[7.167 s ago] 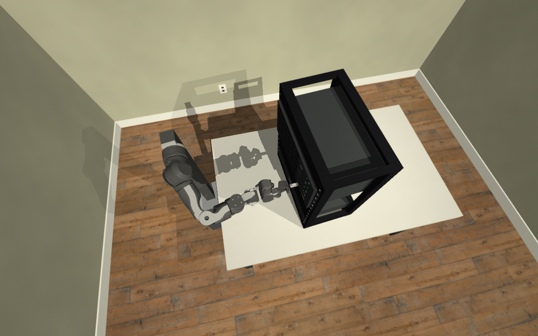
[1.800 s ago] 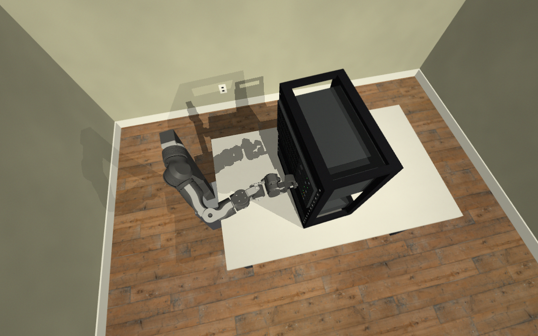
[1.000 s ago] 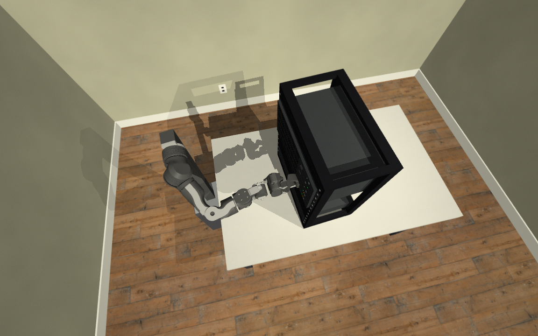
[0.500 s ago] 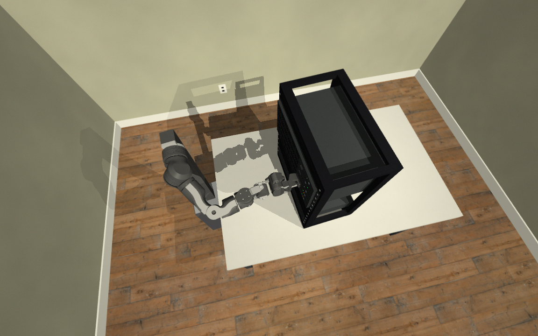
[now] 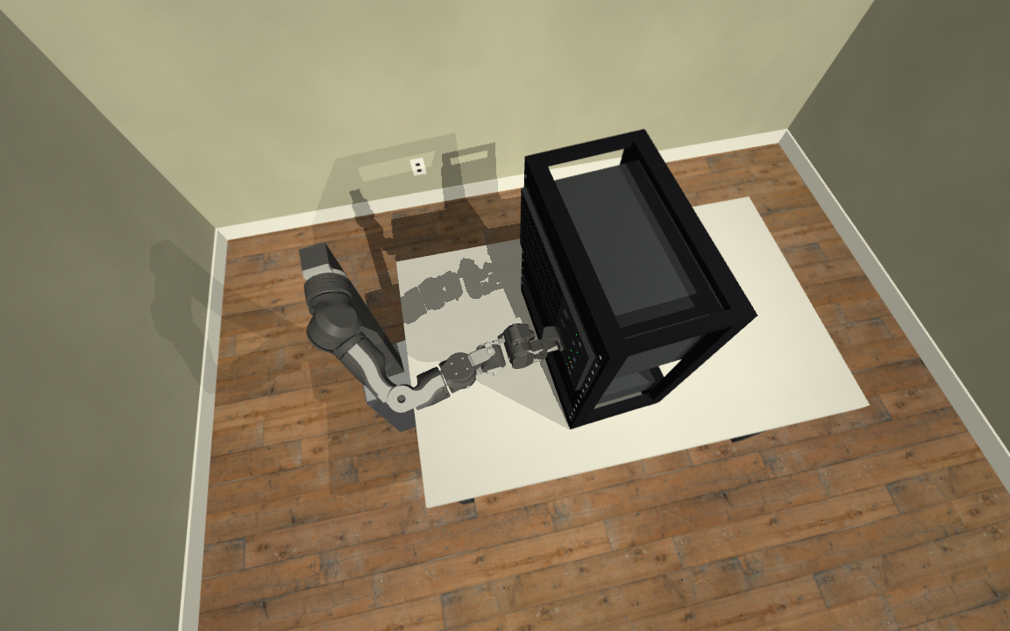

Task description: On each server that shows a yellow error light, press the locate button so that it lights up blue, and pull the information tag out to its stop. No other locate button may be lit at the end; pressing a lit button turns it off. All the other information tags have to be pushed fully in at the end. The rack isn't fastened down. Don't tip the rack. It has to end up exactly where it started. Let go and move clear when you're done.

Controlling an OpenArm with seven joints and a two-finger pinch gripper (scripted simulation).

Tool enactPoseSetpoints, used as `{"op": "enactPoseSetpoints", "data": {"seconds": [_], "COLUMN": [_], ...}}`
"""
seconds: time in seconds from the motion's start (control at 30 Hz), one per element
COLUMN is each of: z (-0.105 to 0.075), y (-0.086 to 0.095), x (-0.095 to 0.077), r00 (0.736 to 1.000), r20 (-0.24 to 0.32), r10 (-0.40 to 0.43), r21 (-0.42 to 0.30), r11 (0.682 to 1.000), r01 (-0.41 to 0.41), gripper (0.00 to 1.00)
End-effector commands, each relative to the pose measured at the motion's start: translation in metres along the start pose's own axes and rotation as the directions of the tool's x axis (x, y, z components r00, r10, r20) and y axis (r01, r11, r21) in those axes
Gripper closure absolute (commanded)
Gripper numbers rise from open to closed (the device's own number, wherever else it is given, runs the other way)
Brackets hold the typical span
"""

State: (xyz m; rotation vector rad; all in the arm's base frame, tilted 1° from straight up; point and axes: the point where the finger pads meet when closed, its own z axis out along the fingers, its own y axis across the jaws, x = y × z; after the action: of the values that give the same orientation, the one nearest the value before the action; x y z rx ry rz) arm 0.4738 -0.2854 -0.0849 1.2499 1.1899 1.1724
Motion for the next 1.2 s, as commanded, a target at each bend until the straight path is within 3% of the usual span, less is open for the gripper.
{"op": "enactPoseSetpoints", "data": {"seconds": [0.0, 0.83, 1.17], "z": [0.000, 0.000, -0.012], "y": [0.003, 0.003, 0.004], "x": [0.000, 0.000, -0.001], "r00": [1.000, 1.000, 1.000], "r20": [-0.003, -0.002, 0.002], "r10": [-0.001, -0.001, 0.003], "r21": [-0.003, -0.004, -0.009], "r11": [1.000, 1.000, 1.000], "r01": [0.001, 0.001, -0.003], "gripper": [1.00, 1.00, 1.00]}}
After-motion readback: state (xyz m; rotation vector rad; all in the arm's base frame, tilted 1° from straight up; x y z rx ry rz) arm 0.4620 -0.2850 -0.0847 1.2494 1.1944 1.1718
